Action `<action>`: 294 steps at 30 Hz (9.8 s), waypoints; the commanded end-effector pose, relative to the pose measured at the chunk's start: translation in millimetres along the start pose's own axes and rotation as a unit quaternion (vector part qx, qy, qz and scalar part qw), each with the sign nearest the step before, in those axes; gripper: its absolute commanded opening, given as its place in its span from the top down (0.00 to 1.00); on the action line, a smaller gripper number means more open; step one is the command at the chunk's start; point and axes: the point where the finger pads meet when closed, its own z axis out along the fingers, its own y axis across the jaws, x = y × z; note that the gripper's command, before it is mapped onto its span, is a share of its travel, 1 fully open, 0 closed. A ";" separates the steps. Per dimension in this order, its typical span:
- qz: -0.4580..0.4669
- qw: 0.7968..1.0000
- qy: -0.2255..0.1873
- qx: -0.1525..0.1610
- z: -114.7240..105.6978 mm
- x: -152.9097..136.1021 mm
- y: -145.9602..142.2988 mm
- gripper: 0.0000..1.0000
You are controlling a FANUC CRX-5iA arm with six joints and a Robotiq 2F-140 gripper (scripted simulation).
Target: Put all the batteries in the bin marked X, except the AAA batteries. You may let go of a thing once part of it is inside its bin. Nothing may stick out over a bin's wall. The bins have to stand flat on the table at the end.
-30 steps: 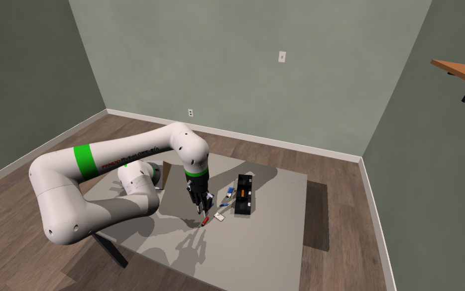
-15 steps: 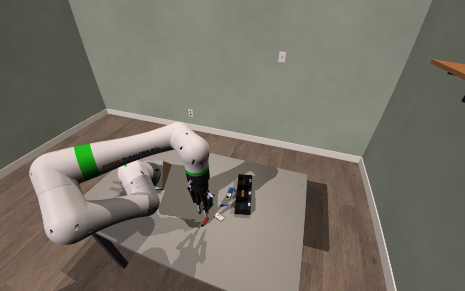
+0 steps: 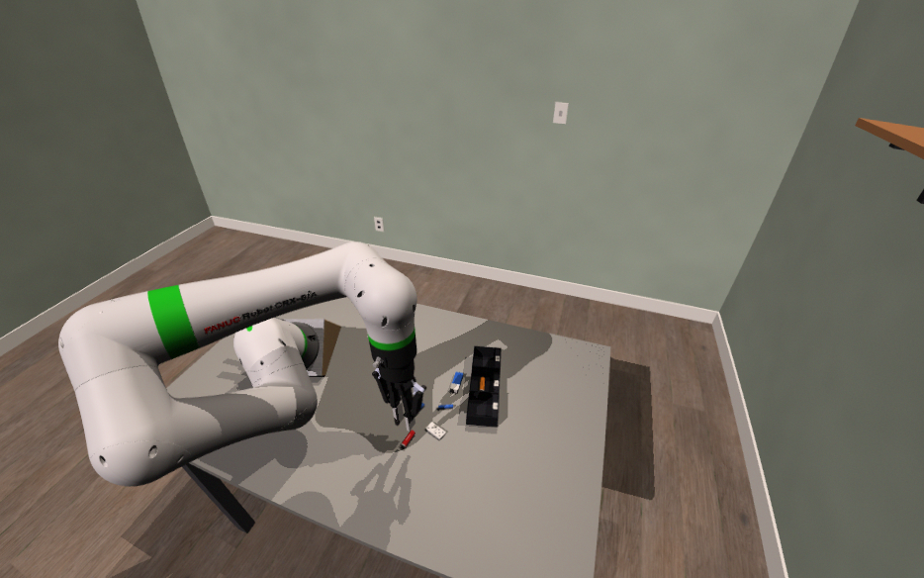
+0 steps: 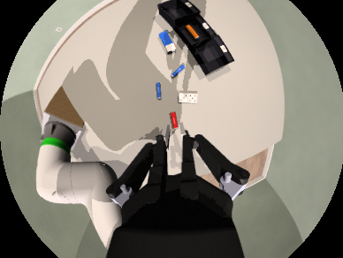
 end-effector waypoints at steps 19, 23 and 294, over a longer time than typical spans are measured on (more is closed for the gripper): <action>0.000 1.000 0.000 0.000 47.8 0.3 0.5 0.83; 0.000 1.000 0.000 0.000 62.0 0.3 0.7 0.83; -0.185 0.983 0.000 0.000 -88.7 244.9 95.7 0.00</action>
